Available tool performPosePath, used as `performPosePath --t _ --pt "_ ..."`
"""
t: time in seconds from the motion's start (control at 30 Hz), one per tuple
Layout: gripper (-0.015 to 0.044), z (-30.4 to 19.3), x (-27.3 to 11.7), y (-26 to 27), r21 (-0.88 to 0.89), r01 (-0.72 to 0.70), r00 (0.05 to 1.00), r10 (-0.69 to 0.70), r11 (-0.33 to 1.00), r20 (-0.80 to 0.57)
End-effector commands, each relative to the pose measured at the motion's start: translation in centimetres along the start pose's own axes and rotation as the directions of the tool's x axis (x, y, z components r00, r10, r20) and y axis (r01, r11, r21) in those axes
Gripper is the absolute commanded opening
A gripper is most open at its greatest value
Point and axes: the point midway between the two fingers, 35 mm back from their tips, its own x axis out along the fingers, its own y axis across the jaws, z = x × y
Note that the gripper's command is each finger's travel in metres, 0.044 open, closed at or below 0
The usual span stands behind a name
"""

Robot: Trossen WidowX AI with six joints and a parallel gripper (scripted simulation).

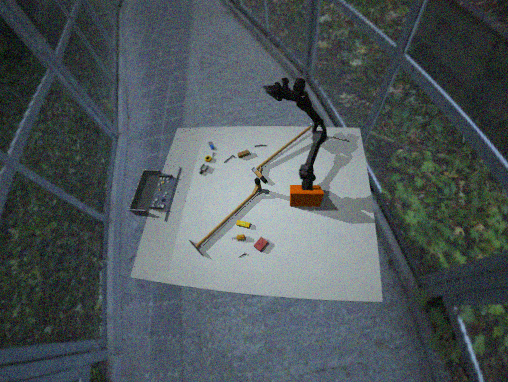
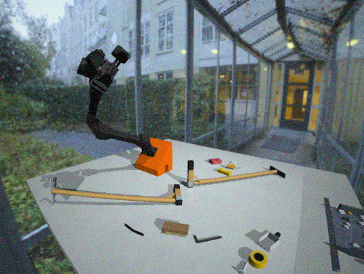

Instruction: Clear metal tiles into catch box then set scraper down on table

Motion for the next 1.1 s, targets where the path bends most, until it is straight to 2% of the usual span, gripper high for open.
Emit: performPosePath --t 0.0,0.53,1.07 --pt "0.044 1.9 -0.6 -1.7 0.024 0.025 0.999 -0.026 0.999 0.043" --pt "0.044 8.8 -4.6 -9.0 0.127 0.138 0.964 -0.162 0.982 0.209" --pt "0.044 14.5 -11.1 -16.0 0.235 0.231 0.881 -0.306 0.944 0.362"
